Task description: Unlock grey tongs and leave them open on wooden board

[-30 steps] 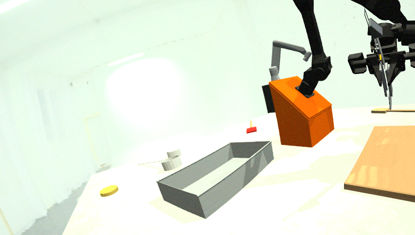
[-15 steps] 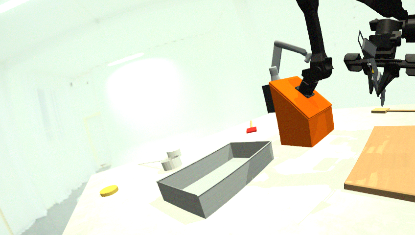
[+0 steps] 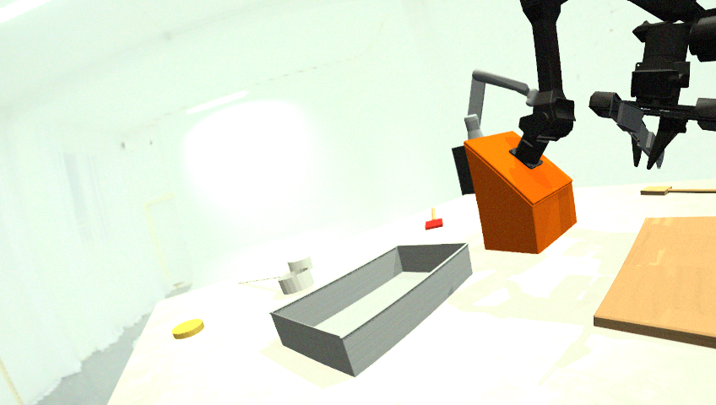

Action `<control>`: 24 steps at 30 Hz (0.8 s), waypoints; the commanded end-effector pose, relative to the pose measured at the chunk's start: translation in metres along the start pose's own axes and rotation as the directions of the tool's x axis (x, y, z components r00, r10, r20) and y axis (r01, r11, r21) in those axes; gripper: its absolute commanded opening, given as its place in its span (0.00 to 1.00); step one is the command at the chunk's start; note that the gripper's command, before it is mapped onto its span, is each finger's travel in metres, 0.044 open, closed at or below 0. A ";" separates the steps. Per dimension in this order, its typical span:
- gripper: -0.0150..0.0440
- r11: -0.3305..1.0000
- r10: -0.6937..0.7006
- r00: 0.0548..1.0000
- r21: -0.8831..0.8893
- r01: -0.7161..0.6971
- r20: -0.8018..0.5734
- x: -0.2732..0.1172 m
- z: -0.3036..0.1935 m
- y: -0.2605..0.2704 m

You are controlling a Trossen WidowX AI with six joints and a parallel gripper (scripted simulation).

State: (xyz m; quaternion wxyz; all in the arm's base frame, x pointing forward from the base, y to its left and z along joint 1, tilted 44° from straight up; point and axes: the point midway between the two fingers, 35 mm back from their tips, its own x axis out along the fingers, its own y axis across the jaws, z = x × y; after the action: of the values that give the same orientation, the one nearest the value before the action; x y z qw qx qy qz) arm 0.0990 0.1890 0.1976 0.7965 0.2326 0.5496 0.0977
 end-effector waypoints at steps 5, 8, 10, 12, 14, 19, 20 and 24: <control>0.00 0.999 0.036 0.993 -0.012 -0.037 -0.112 -0.003 0.002 0.005; 0.00 0.998 0.057 0.986 -0.015 -0.060 -0.154 -0.004 0.003 0.007; 0.00 0.997 0.073 0.981 -0.016 -0.077 -0.180 -0.006 0.004 0.008; 0.00 0.995 0.091 0.975 -0.016 -0.096 -0.204 -0.007 0.005 0.010; 0.00 0.993 0.111 0.967 -0.017 -0.118 -0.227 -0.009 0.006 0.011; 0.00 0.983 0.169 0.945 -0.016 -0.180 -0.280 -0.015 0.010 0.017; 0.00 0.981 0.181 0.940 -0.016 -0.194 -0.289 -0.016 0.011 0.018; 0.00 0.967 0.235 0.917 -0.014 -0.253 -0.322 -0.021 0.014 0.022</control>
State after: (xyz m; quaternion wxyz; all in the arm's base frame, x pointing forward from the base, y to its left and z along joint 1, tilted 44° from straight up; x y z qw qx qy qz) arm 0.1046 0.1949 0.2224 0.6945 0.2521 0.6356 0.2238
